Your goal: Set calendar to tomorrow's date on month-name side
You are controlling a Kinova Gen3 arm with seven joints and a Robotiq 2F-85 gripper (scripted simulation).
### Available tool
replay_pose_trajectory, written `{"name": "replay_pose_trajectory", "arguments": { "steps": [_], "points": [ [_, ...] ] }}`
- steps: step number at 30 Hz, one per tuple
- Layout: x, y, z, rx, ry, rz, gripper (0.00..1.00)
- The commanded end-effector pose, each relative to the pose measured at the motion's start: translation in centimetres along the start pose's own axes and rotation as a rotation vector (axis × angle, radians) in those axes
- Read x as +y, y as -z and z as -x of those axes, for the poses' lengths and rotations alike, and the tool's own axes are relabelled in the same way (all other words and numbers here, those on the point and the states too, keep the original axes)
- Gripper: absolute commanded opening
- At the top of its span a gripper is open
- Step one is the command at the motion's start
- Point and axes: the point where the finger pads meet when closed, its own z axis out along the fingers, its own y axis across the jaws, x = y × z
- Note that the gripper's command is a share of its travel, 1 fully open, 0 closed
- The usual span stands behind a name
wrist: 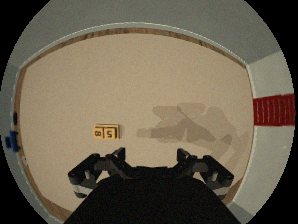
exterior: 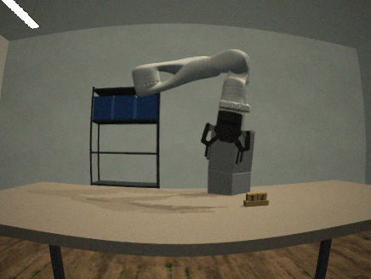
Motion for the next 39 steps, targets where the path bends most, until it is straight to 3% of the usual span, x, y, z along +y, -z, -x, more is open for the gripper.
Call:
{"name": "replay_pose_trajectory", "arguments": {
  "steps": [1,5,10,39],
  "points": [
    [-3.4,1.1,-0.7,0.010,0.030,-0.054,1.00],
    [-6.8,2.9,-1.2,0.012,0.025,-0.132,1.00],
    [-8.5,3.8,-1.3,0.012,0.024,-0.169,1.00],
    [-8.6,3.8,-1.4,0.014,0.049,-0.171,1.00]
  ]
}}
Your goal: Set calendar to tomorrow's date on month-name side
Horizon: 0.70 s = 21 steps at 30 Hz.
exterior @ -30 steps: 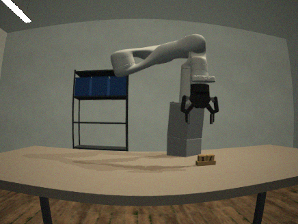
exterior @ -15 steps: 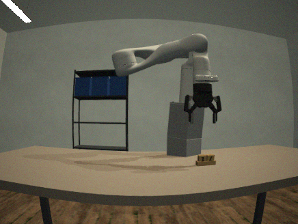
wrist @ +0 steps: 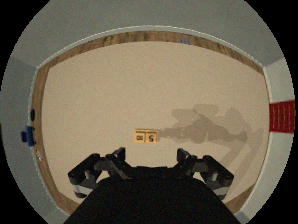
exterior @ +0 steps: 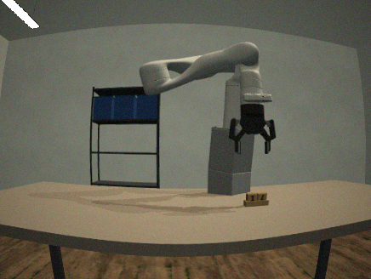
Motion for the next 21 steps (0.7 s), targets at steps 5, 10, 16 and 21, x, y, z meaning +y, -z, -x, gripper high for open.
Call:
{"name": "replay_pose_trajectory", "arguments": {
  "steps": [5,10,16,21],
  "points": [
    [0.0,-0.1,0.0,0.001,0.057,0.001,1.00],
    [0.0,-0.3,-0.1,0.001,0.123,0.001,1.00],
    [-0.1,-0.7,-0.1,0.001,0.236,0.000,1.00],
    [-0.2,-1.1,-0.1,0.001,0.380,0.000,1.00]
  ]
}}
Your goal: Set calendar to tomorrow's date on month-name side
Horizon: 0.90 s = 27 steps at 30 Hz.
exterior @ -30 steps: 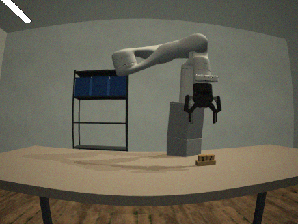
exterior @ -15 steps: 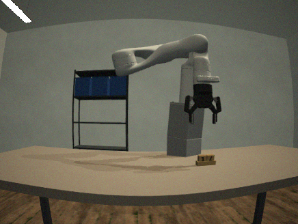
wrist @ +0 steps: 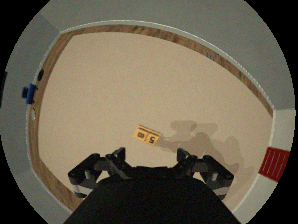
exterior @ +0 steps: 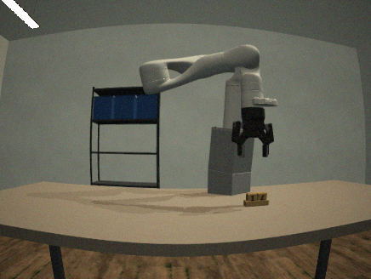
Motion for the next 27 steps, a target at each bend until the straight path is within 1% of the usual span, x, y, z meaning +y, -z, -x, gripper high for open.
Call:
{"name": "replay_pose_trajectory", "arguments": {
  "steps": [1,5,7,22,24,27],
  "points": [
    [0.1,-0.2,0.0,0.000,0.060,0.002,1.00],
    [0.0,-0.6,0.0,0.000,0.195,0.002,1.00],
    [0.0,-0.6,0.0,0.000,0.195,0.002,1.00],
    [0.0,-2.2,0.0,-0.001,0.733,0.003,1.00],
    [0.0,-2.2,0.0,-0.001,0.733,0.003,1.00],
    [0.0,-2.5,0.0,-0.001,0.828,0.003,1.00]
  ]
}}
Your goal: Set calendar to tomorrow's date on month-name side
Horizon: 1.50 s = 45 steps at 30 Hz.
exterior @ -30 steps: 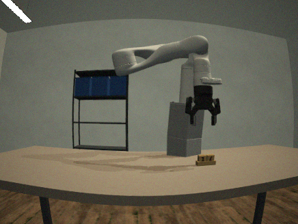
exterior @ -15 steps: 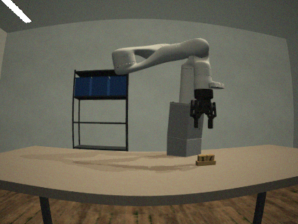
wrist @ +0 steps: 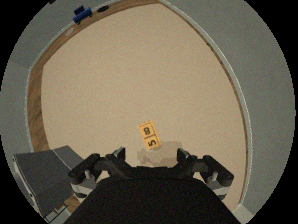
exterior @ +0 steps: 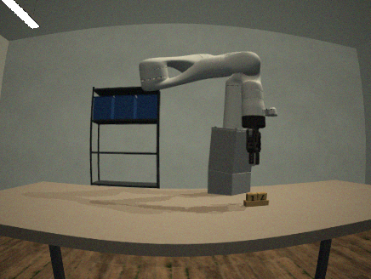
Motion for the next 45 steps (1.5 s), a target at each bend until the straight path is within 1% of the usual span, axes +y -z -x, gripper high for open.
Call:
{"name": "replay_pose_trajectory", "arguments": {
  "steps": [1,7,12,22,32,33,45],
  "points": [
    [0.1,-0.1,0.1,-0.002,0.058,0.002,1.00],
    [0.1,-0.6,0.2,-0.003,0.213,0.002,1.00],
    [0.1,-0.9,0.2,-0.003,0.307,0.002,1.00],
    [0.1,-1.1,0.3,-0.003,0.384,0.002,1.00],
    [0.1,-1.2,0.3,-0.004,0.398,0.002,1.00],
    [0.1,-1.2,0.3,-0.004,0.398,0.002,0.46],
    [0.1,-1.2,0.3,-0.004,0.398,0.002,0.46]
  ]
}}
